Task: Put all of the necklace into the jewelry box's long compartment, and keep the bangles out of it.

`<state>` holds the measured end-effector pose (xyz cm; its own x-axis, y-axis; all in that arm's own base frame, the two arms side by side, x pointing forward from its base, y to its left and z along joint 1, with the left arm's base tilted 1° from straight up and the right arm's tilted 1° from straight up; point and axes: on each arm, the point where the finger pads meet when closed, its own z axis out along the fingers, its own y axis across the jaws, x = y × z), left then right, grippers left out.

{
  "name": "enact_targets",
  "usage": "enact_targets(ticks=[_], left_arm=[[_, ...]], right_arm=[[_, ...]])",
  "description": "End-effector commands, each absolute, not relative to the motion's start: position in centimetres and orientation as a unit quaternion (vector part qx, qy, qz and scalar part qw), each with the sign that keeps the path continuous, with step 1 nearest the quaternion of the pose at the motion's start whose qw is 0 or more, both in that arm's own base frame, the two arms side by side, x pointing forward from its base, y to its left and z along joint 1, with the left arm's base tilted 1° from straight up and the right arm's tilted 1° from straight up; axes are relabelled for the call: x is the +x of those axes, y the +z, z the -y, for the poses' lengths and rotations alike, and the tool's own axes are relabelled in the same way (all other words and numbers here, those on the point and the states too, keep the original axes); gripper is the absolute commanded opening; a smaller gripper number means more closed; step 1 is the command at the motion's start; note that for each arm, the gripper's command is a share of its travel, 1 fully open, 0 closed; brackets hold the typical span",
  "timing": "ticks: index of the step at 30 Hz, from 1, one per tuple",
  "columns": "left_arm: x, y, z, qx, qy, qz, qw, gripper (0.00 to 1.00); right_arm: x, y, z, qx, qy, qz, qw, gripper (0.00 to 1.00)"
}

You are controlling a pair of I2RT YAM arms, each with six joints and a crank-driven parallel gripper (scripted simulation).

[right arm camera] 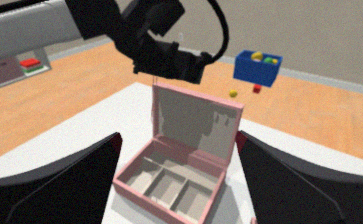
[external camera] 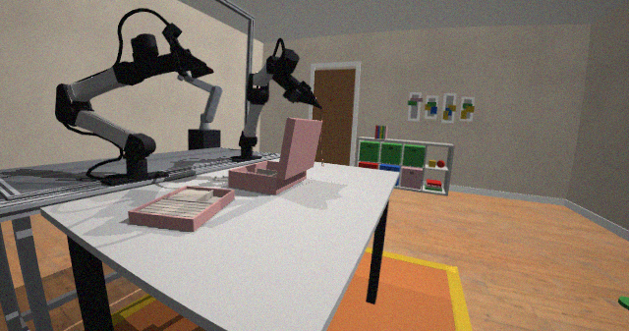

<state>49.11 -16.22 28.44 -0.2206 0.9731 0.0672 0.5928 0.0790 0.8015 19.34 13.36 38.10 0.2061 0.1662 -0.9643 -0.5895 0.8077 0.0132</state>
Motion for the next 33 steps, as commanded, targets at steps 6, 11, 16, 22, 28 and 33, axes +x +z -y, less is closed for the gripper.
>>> enact_targets(ticks=[6,11,16,22,28,33], left_arm=[[48.0,29.6,19.6,0.549,0.378,-0.69,0.282,0.0],[47.0,30.0,21.7,0.544,0.378,-0.687,0.299,0.0],[46.1,30.3,23.6,0.539,0.377,-0.684,0.315,0.0],[45.1,30.7,25.3,0.534,0.375,-0.682,0.329,0.0],[44.3,30.9,26.8,0.53,0.374,-0.68,0.342,0.0],[43.4,31.1,28.1,0.527,0.371,-0.678,0.353,0.0]], right_arm=[[19.3,39.4,-13.0,-0.173,0.249,-0.567,0.766,1.0],[19.3,39.4,-13.0,-0.173,0.249,-0.567,0.766,1.0],[19.3,39.4,-13.0,-0.173,0.249,-0.567,0.766,1.0],[19.3,39.4,-13.0,-0.173,0.249,-0.567,0.766,1.0],[19.3,39.4,-13.0,-0.173,0.249,-0.567,0.766,1.0],[19.3,39.4,-13.0,-0.173,0.249,-0.567,0.766,1.0]])
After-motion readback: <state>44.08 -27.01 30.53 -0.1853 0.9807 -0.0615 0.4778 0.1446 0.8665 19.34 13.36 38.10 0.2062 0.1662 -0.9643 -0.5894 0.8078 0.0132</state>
